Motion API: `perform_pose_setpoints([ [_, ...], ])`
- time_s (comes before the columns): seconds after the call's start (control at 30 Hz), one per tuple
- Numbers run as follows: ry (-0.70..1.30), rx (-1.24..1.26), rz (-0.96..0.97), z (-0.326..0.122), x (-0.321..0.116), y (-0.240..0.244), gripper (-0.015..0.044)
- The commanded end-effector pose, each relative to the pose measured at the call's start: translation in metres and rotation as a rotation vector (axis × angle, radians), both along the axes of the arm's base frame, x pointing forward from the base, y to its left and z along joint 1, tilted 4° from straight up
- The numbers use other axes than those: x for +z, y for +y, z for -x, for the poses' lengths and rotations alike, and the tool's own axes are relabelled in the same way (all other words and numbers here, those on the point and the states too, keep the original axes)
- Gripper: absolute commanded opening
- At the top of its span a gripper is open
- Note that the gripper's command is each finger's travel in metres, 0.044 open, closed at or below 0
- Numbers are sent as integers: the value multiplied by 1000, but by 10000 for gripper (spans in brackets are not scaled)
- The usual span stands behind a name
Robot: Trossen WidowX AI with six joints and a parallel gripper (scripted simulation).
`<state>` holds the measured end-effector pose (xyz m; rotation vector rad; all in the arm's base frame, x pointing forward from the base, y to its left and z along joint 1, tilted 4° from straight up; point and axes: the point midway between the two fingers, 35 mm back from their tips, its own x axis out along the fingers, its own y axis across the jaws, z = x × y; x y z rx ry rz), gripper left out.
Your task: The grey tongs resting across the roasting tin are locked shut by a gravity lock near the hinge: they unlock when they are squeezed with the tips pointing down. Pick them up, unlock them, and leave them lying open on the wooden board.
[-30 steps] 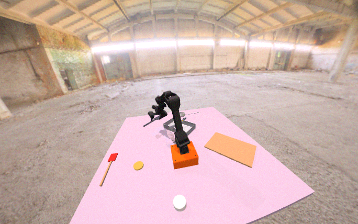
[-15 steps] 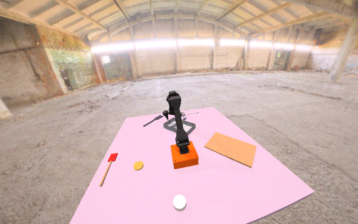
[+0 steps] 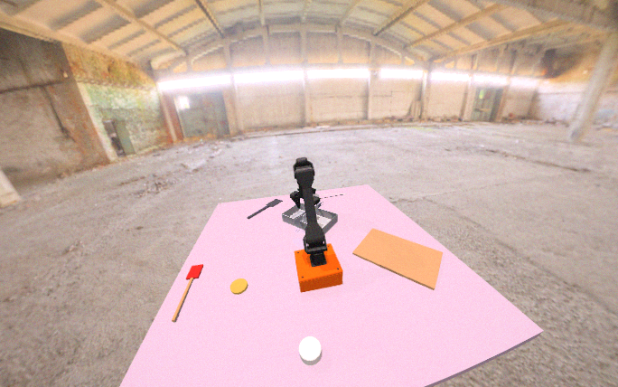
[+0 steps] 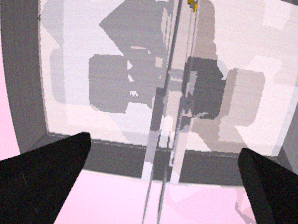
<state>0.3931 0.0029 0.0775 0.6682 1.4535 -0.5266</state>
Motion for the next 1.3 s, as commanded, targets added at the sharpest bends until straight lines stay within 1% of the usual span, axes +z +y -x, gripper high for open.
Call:
perform_pose_setpoints([
  [0.0,4,-8,7,2,0,-6,440],
  [0.27,4,-8,7,1,-4,-6,440],
  [1.27,4,-8,6,-2,-53,-3,440],
])
